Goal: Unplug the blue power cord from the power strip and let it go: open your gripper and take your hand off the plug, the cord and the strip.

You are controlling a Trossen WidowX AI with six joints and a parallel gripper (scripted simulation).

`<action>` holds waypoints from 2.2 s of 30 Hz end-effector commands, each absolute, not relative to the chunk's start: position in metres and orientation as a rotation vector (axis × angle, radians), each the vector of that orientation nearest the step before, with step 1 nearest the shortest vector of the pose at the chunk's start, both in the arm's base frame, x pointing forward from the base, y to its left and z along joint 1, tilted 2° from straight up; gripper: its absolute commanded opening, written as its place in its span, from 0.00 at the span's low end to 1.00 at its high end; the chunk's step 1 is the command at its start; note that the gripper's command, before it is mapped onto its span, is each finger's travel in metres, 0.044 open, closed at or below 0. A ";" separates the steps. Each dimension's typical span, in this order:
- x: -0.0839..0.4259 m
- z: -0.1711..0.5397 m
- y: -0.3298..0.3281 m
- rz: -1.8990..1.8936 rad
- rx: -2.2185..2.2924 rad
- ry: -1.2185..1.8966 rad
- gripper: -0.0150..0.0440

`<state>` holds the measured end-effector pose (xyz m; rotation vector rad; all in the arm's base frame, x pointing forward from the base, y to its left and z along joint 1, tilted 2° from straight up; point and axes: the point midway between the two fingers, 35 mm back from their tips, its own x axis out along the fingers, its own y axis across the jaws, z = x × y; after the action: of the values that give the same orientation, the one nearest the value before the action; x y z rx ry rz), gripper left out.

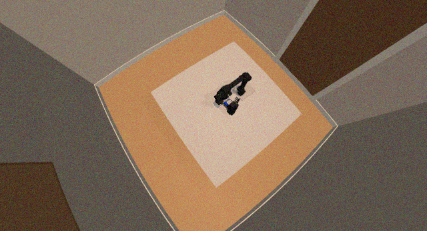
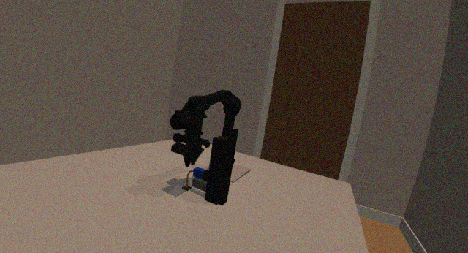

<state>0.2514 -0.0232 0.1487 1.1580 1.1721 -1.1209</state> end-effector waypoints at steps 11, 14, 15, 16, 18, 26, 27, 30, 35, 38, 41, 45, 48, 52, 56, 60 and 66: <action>0.249 0.148 -0.001 -1.121 1.164 1.180 0.53; 0.249 0.147 0.004 -1.121 1.164 1.180 0.53; 0.248 0.147 0.005 -1.121 1.164 1.180 0.53; 0.248 0.147 0.007 -1.121 1.164 1.181 0.53; 0.248 0.147 0.010 -1.121 1.165 1.181 0.53; 0.247 0.146 0.015 -1.121 1.165 1.181 0.53; 0.247 0.145 0.015 -1.121 1.165 1.181 0.53; 0.247 0.141 0.015 -1.121 1.165 1.181 0.53; 0.248 0.135 0.015 -1.121 1.165 1.181 0.53; 0.248 0.138 0.015 -1.116 1.164 1.180 0.48; 0.248 0.138 0.015 -1.116 1.164 1.180 0.35; 0.248 0.138 0.015 -1.116 1.164 1.180 0.30; 0.248 0.138 0.015 -1.116 1.164 1.180 0.27; 0.248 0.138 0.014 -1.116 1.164 1.180 0.25; 0.250 0.138 0.009 -1.117 1.164 1.180 0.25; 0.251 0.138 0.002 -1.118 1.163 1.179 0.25; 0.252 0.138 -0.007 -1.119 1.163 1.179 0.25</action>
<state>0.2494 0.0131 0.1367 1.1820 1.2319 -1.0806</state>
